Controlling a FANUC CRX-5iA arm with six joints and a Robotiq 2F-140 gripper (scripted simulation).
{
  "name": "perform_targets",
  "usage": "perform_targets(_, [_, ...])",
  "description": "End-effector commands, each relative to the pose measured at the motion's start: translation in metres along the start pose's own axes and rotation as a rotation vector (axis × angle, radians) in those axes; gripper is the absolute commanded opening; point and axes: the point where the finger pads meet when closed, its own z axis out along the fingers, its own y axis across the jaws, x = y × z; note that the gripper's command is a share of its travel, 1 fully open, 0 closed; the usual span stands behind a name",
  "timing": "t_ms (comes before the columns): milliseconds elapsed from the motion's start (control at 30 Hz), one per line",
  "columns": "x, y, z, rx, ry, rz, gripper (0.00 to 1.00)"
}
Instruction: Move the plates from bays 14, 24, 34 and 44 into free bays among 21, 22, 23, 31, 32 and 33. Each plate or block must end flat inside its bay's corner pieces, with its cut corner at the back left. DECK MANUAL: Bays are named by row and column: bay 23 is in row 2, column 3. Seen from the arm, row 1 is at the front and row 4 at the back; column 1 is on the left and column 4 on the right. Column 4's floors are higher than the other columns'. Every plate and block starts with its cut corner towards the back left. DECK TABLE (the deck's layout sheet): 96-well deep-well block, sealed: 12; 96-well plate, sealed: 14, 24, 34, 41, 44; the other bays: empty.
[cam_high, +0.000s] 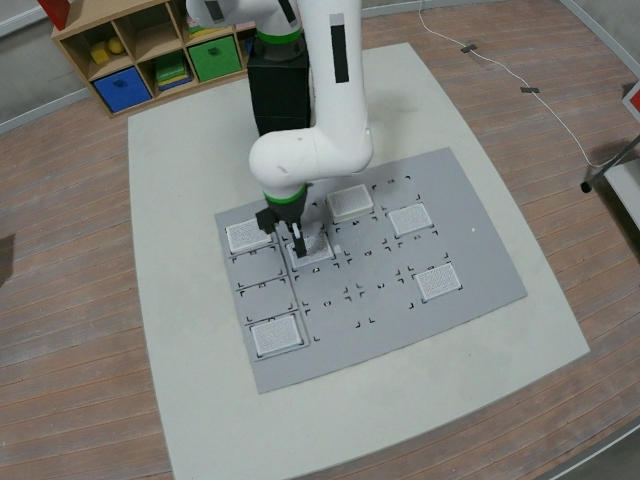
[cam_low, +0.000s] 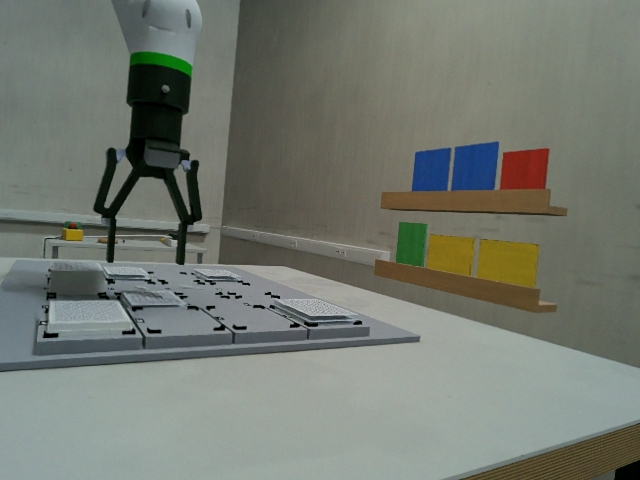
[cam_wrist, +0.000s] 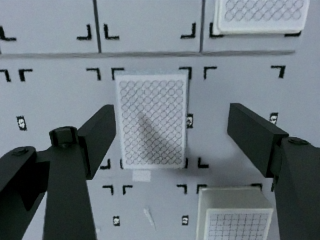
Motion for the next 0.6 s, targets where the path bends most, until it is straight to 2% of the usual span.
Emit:
perform_targets(0, [0.014, 0.008, -0.001, 0.002, -0.001, -0.001, 0.7])
perform_targets(567, [0.064, 0.04, -0.001, 0.002, -0.001, -0.001, 0.7])
